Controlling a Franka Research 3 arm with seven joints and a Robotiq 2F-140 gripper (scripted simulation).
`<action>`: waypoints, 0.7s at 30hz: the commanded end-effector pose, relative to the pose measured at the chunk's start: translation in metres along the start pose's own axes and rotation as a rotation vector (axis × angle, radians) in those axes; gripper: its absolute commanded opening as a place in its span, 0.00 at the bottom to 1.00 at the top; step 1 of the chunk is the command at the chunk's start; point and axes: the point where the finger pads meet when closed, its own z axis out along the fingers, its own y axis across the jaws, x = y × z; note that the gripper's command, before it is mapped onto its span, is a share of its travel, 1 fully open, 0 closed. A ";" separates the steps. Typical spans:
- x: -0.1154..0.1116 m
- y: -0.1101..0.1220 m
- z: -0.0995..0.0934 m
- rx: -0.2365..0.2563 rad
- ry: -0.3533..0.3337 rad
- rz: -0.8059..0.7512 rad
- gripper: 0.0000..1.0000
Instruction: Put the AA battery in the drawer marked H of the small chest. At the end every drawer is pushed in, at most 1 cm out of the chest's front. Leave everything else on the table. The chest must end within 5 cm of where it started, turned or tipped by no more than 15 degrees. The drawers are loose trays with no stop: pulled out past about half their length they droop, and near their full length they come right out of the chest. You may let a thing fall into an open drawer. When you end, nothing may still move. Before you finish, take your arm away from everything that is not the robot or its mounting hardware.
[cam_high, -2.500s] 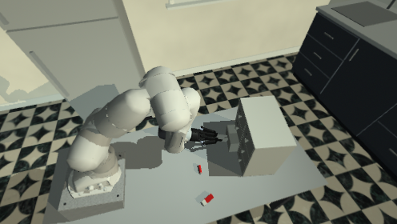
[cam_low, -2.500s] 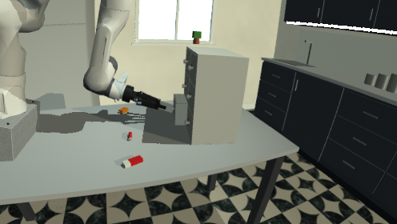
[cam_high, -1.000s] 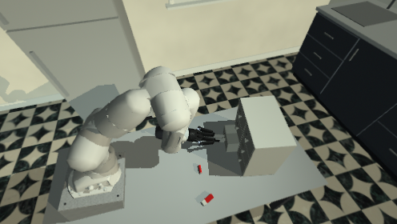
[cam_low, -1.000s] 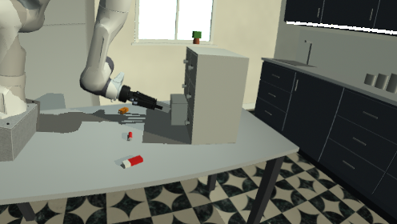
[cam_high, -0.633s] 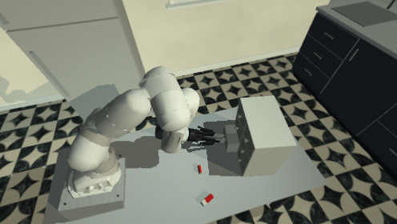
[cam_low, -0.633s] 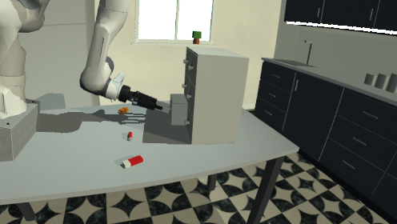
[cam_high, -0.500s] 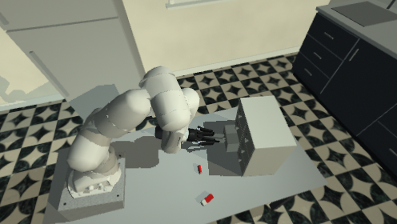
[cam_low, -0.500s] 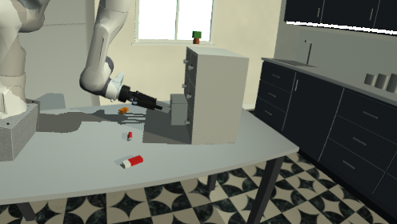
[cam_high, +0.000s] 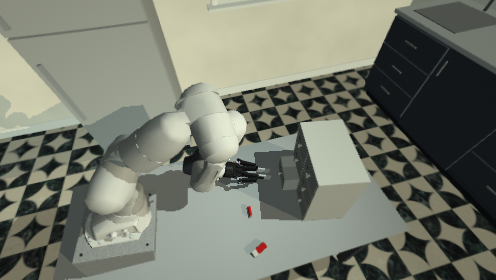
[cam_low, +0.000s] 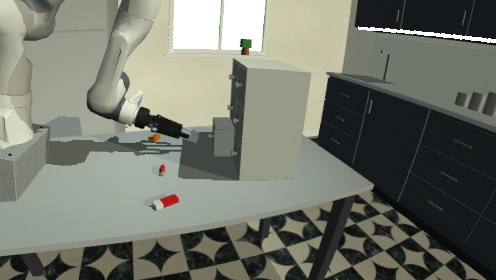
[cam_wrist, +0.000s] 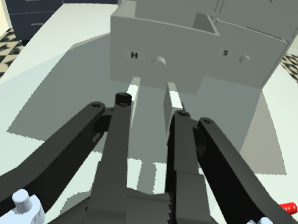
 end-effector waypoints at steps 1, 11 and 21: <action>0.005 0.002 -0.003 -0.010 0.021 0.014 0.20; 0.027 0.002 -0.029 -0.010 0.021 0.014 0.20; 0.074 0.002 -0.082 -0.010 0.021 0.014 0.20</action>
